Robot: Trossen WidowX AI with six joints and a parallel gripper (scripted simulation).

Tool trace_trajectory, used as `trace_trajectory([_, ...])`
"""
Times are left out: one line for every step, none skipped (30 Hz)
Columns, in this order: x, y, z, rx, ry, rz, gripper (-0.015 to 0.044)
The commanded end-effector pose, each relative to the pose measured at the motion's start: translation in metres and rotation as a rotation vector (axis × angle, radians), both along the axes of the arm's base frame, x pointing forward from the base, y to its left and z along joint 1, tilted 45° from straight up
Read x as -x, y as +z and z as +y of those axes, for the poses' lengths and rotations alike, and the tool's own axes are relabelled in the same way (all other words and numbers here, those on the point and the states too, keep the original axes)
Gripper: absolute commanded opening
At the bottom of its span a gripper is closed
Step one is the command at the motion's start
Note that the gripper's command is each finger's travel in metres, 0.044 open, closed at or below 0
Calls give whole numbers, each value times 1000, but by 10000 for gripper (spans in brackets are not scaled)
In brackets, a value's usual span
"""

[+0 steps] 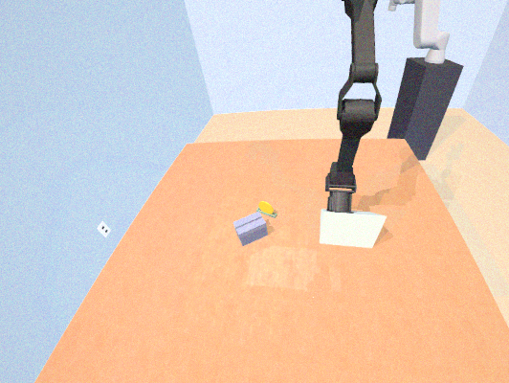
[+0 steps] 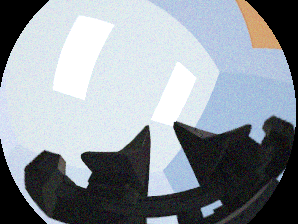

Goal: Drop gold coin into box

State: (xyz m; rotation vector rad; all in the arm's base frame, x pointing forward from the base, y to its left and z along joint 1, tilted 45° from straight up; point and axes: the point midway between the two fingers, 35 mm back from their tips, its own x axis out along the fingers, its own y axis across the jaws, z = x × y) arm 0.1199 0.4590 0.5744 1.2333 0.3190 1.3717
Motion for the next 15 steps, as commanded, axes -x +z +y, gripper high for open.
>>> trace_trajectory([37,38,-31,-153,124,30,161])
trace_trajectory([47,49,-41,-196,162,39,161])
trace_trajectory([57,58,-51,-238,201,48,161])
trace_trajectory([66,68,-62,-281,240,57,161])
trace_trajectory([76,78,-74,-324,281,66,161])
trace_trajectory([85,87,-86,-366,322,75,161])
trace_trajectory([93,96,-99,-407,363,83,161])
trace_trajectory([101,104,-112,-448,405,92,161])
trace_trajectory([109,112,-126,-488,448,100,161])
trace_trajectory([116,120,-140,-529,490,108,161])
trace_trajectory([123,127,-154,-568,534,116,161])
trace_trajectory([129,133,-169,-607,577,124,161])
trace_trajectory([135,140,-184,-646,621,132,161])
trace_trajectory([135,140,-185,-646,623,142,161])
trace_trajectory([135,140,-186,-645,627,164,161])
